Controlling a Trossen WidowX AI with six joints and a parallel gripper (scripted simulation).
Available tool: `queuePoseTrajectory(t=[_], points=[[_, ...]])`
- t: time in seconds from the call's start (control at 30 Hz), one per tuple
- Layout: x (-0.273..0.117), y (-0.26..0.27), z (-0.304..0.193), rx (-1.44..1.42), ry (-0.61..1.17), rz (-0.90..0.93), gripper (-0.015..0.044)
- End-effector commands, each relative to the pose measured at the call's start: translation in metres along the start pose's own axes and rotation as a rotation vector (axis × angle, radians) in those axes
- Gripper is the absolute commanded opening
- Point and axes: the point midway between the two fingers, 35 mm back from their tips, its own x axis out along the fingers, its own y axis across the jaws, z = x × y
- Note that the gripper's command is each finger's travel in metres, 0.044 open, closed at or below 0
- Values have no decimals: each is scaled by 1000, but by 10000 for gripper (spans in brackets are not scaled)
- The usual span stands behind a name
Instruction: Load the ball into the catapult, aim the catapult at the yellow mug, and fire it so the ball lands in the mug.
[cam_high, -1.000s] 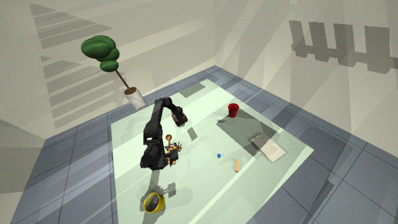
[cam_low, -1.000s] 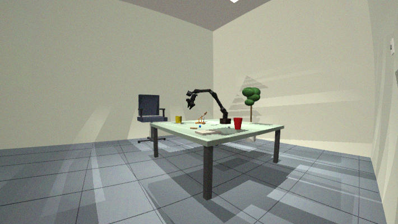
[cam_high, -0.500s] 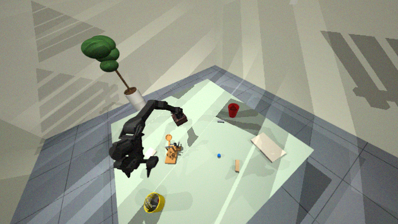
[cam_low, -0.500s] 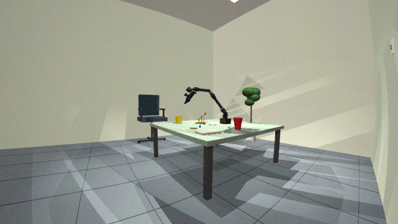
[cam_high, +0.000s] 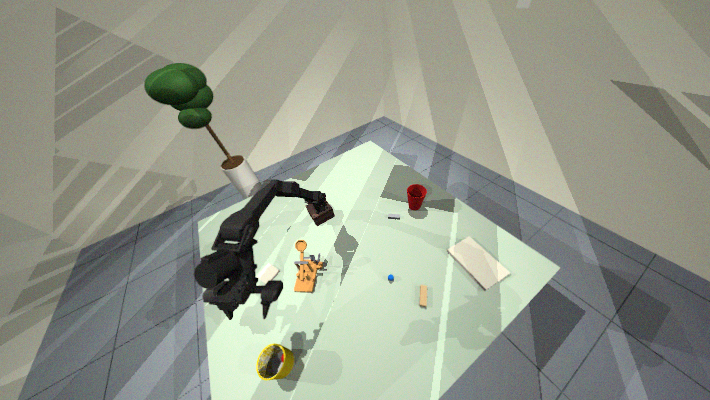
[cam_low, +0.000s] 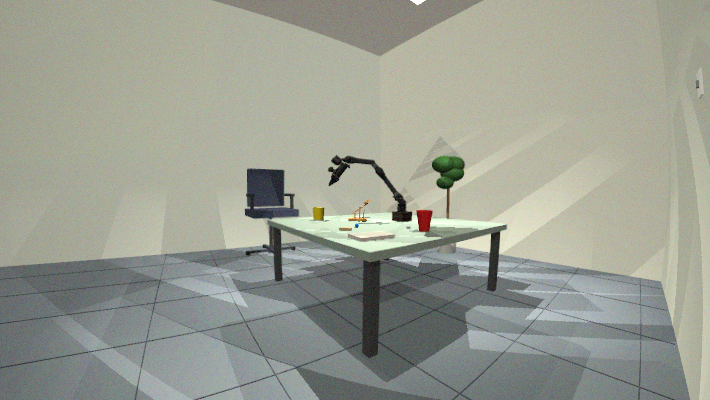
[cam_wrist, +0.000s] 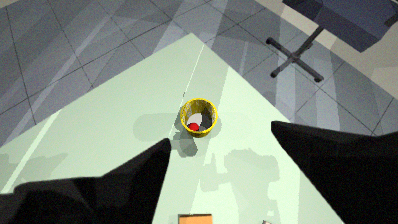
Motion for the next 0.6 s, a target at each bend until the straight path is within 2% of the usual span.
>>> queuePoseTrajectory(t=[0.0,0.57], points=[[4,1,-1,4,4,4,440],[0,0,0,0,0,0,440]])
